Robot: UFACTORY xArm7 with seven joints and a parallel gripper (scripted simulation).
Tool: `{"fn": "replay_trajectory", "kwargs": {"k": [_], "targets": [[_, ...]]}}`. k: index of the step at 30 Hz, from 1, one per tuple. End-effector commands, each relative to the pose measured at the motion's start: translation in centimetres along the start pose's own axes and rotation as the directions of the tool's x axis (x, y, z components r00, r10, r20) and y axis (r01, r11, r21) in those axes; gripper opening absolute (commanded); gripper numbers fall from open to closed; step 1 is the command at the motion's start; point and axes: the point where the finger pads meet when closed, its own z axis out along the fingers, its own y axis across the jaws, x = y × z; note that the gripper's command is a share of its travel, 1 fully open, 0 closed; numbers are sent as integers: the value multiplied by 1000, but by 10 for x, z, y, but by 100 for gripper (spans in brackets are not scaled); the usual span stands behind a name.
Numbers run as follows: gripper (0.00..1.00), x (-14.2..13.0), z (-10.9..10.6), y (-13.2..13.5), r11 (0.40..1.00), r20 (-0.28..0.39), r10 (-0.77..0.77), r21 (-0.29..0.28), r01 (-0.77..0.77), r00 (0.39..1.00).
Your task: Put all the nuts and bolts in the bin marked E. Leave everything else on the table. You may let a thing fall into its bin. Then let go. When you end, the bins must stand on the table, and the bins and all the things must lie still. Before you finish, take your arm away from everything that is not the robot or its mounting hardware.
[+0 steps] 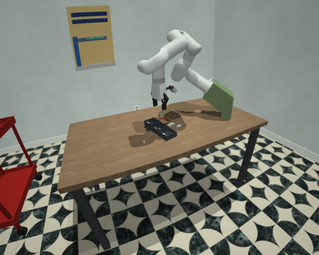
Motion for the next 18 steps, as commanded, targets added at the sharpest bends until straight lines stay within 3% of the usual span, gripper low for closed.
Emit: {"fn": "replay_trajectory", "kwargs": {"k": [1,10,18], "targets": [[100,-1,-20,0,1000,3,0,-1,0,1000],[100,-1,-47,0,1000,3,0,-1,0,1000],[100,-1,-46,0,1000,3,0,-1,0,1000]]}}
